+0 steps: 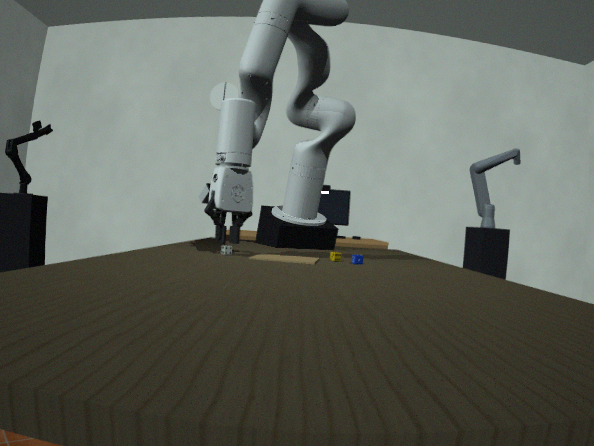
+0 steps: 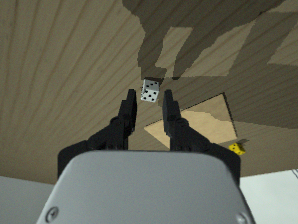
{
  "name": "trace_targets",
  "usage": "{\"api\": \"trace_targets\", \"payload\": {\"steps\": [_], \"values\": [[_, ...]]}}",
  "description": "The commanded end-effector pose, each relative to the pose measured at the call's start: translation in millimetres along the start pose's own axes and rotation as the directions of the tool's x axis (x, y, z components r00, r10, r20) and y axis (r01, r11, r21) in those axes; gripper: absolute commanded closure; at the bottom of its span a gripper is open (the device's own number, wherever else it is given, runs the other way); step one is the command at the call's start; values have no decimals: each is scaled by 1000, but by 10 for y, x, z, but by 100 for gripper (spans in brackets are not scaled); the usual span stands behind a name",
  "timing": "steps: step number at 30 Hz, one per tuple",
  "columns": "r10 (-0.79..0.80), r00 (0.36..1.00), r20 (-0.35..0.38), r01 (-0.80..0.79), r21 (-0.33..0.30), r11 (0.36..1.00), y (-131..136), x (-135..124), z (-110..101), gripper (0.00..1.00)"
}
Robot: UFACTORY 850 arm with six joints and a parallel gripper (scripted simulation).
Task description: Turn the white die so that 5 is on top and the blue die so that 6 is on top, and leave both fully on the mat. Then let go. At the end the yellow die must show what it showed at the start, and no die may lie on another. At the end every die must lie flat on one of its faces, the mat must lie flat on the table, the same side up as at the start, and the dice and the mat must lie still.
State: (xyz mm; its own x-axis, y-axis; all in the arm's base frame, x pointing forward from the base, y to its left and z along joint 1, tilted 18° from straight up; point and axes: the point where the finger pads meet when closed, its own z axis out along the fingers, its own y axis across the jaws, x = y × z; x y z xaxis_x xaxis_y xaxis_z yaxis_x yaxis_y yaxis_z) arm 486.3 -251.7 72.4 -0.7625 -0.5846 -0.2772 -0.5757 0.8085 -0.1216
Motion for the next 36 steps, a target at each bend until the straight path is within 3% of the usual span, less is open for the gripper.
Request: {"api": "trace_targets", "payload": {"steps": [1, 36], "values": [[0, 1000, 0, 0, 1, 1000, -7, -3, -5, 64], [0, 1000, 0, 0, 1, 1000, -8, -3, 235, 64]]}}
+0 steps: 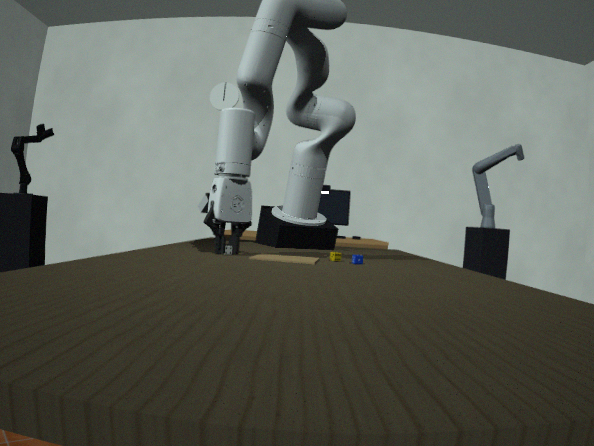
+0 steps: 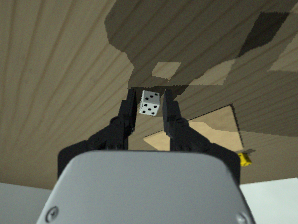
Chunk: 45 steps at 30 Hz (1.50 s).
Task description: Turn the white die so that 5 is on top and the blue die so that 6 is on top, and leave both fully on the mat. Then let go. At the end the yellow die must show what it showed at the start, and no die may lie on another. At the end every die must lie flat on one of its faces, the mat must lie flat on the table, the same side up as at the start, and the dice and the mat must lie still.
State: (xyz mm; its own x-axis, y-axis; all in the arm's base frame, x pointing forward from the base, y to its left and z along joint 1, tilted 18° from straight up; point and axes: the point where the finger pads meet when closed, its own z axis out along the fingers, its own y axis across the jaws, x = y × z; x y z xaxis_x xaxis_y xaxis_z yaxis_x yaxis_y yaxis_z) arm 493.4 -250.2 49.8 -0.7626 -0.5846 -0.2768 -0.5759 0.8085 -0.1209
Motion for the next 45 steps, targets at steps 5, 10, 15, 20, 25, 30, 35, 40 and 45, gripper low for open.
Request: {"api": "trace_targets", "payload": {"steps": [5, 10, 15, 20, 25, 30, 35, 40, 45], "values": [[0, 1000, 1, 0, 2, 1000, -7, -3, -2, 64], [0, 1000, 1, 0, 2, 1000, -7, -3, -2, 64], [0, 1000, 1, 0, 2, 1000, -7, -3, -2, 64], [0, 1000, 1, 0, 2, 1000, -7, -3, -2, 64], [0, 1000, 1, 0, 2, 1000, -7, -3, -2, 64], [0, 1000, 1, 0, 2, 1000, -7, -3, -2, 64], [0, 1000, 1, 0, 2, 1000, -7, -3, -2, 85], [0, 1000, 1, 0, 2, 1000, -7, -3, -2, 85], [0, 1000, 1, 0, 2, 1000, -7, -3, -2, 85]]}}
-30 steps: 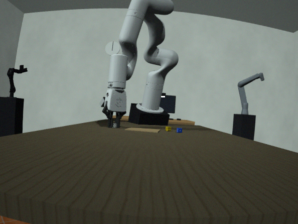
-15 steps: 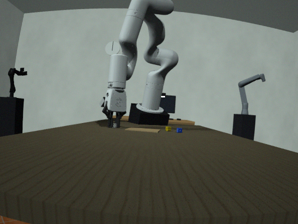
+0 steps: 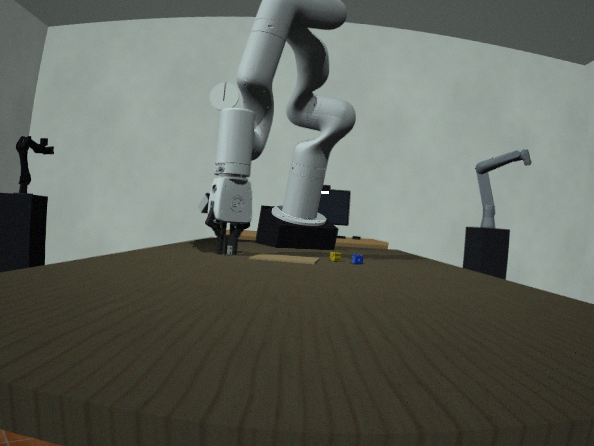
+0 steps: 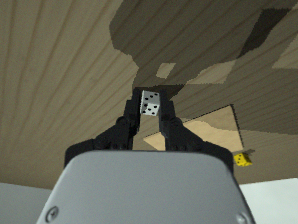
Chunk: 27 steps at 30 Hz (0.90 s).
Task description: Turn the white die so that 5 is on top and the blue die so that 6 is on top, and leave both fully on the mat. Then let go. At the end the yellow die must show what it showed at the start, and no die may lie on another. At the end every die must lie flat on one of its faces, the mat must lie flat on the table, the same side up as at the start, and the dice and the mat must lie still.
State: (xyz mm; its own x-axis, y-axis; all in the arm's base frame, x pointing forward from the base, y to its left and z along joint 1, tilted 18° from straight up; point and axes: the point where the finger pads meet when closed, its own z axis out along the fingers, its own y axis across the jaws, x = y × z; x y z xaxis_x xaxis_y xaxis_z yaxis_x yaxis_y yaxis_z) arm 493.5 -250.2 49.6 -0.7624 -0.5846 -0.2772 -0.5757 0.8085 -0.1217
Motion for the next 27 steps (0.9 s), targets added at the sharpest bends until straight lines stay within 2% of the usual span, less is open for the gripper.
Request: {"api": "trace_targets", "payload": {"steps": [1, 27], "values": [[0, 1000, 0, 0, 1, 1000, -7, -3, -5, 85], [0, 1000, 0, 0, 1, 1000, -7, -3, -28, 85]]}}
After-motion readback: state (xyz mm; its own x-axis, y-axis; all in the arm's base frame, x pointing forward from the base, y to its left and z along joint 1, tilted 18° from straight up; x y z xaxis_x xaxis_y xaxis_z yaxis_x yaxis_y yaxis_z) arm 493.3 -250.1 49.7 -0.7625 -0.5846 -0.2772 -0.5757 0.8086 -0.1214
